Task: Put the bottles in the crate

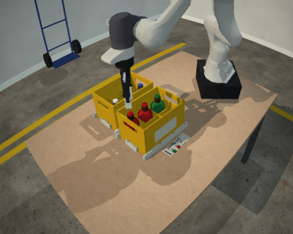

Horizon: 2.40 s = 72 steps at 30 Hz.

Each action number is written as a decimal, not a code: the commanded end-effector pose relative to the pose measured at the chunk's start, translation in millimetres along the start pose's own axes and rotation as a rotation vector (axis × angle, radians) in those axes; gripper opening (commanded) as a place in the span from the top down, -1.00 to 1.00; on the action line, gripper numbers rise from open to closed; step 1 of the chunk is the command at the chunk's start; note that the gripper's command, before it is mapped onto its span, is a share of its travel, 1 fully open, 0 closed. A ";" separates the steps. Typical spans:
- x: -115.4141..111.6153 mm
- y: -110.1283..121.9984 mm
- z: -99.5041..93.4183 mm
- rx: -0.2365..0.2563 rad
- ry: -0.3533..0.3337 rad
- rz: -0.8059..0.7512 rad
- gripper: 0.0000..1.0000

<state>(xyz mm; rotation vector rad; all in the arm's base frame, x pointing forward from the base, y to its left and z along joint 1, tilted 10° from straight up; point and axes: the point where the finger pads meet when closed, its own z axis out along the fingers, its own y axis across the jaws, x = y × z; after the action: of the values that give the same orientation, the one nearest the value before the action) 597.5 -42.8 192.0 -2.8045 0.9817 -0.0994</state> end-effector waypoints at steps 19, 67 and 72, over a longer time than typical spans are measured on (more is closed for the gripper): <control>1.0 1.6 -1.2 -0.002 0.000 0.005 0.24; 83.5 110.1 -1.4 -0.002 0.000 0.005 0.24; 83.5 110.1 -1.4 -0.002 0.000 0.005 0.24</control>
<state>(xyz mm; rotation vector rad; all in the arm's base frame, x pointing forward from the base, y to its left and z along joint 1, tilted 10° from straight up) 595.2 -180.9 174.4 -2.7950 1.0213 -0.1017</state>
